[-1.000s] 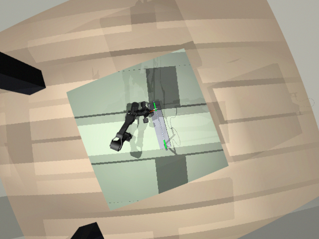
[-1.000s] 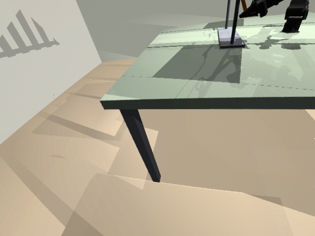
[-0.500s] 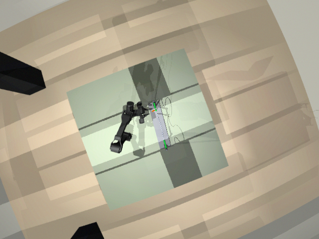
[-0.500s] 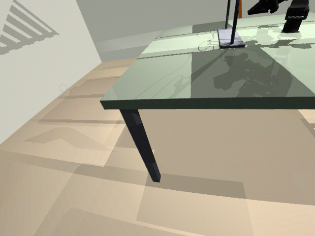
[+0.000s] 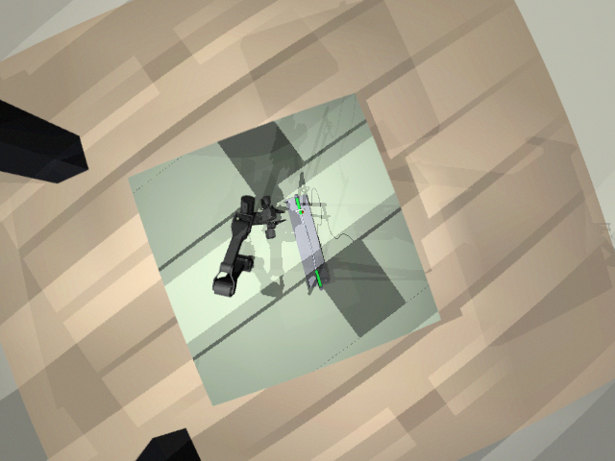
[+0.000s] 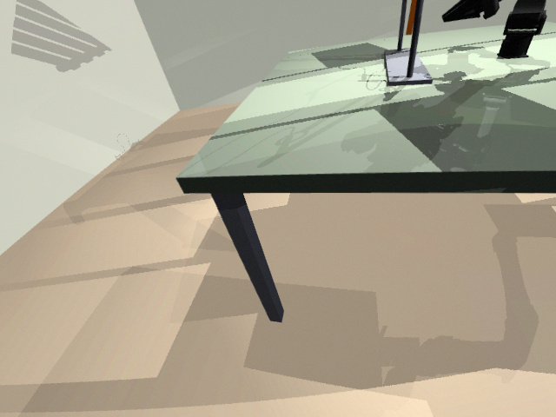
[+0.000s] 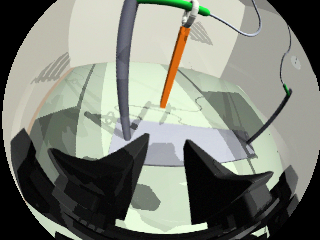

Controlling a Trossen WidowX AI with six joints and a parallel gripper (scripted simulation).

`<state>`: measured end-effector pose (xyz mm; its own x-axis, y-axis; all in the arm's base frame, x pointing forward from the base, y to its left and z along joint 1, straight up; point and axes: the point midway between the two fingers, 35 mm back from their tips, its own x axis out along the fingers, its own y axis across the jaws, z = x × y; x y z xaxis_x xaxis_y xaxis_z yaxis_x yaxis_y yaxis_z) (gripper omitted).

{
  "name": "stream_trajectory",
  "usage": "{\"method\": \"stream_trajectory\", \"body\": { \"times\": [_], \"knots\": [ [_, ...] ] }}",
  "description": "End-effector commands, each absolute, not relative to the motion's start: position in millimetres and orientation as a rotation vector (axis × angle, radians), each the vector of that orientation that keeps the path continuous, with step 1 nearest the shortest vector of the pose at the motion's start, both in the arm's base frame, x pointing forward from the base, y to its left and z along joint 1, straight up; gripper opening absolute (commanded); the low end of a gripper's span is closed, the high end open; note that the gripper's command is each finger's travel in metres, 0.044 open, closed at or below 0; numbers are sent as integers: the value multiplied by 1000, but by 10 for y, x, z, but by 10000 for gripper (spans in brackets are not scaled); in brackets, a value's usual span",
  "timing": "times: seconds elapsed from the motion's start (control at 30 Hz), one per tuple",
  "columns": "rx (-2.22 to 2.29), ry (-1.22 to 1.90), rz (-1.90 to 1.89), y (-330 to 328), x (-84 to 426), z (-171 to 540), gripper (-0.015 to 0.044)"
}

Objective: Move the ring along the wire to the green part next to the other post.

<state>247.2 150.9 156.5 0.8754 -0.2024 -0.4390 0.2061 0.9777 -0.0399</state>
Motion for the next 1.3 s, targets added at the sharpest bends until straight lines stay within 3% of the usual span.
{"method": "stream_trajectory", "body": {
  "times": [0.0,0.43,0.63,0.8,1.27],
  "knots": [
    [12,453,-216,1509,2473,1579,160],
    [12,453,-216,1509,2473,1579,160],
    [8,452,-211,1585,2099,1771,317],
    [8,451,-210,1586,2083,1782,440],
    [8,451,-210,1586,2083,1782,440]
  ]
}}
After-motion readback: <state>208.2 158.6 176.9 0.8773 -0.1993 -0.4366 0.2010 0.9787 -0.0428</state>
